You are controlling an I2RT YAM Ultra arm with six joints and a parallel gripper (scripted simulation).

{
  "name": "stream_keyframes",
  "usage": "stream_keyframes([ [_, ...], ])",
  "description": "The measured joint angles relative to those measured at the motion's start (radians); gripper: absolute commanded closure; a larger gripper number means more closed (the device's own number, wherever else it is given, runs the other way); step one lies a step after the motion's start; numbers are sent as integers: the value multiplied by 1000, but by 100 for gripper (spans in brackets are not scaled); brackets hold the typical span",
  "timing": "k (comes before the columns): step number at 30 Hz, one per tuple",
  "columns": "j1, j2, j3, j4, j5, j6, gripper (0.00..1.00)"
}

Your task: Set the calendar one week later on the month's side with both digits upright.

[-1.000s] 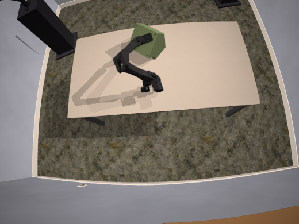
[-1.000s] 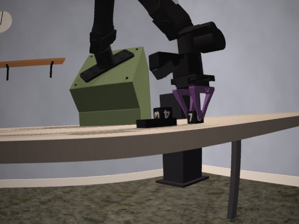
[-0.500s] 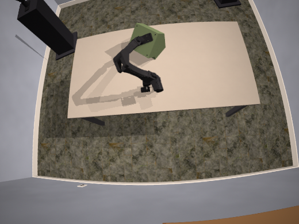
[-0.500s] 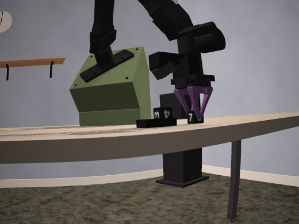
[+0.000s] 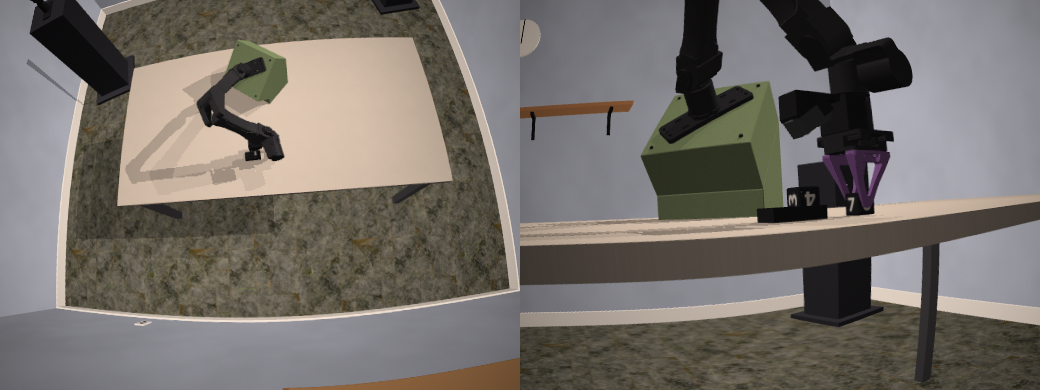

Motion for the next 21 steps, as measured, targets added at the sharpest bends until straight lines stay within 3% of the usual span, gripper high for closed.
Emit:
stream_keyframes([
  [16, 1, -5, 0, -9, 0, 8, 74],
  [21, 26, -44, 1, -65, 6, 38, 74],
])
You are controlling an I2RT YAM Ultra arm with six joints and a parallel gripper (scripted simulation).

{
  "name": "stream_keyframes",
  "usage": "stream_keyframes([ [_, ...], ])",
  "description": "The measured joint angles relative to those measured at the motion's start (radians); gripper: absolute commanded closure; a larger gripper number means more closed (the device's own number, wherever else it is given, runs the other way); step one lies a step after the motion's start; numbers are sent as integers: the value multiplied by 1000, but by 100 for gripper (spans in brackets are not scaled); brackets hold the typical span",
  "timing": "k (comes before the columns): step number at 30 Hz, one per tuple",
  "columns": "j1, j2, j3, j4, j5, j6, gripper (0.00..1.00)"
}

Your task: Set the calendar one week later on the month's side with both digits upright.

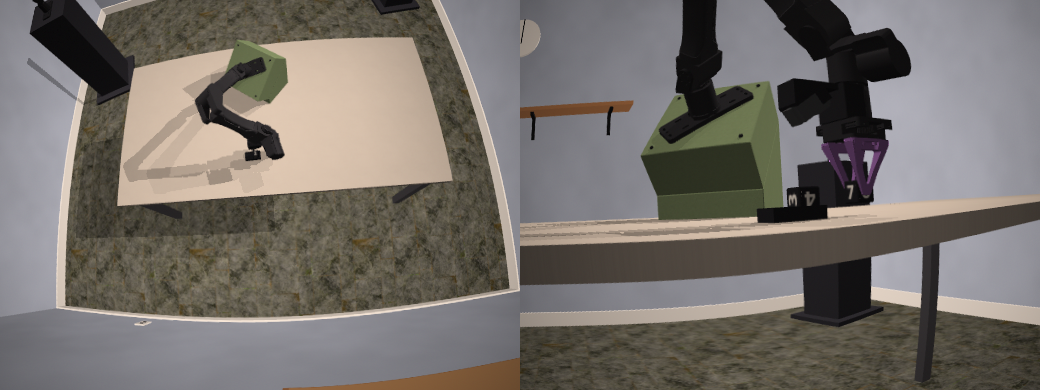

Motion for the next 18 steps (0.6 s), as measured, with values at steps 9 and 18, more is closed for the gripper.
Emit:
stream_keyframes([
  [9, 130, -146, 52, -217, 35, 120, 74],
  [18, 152, -164, 65, -326, 50, 178, 74],
])
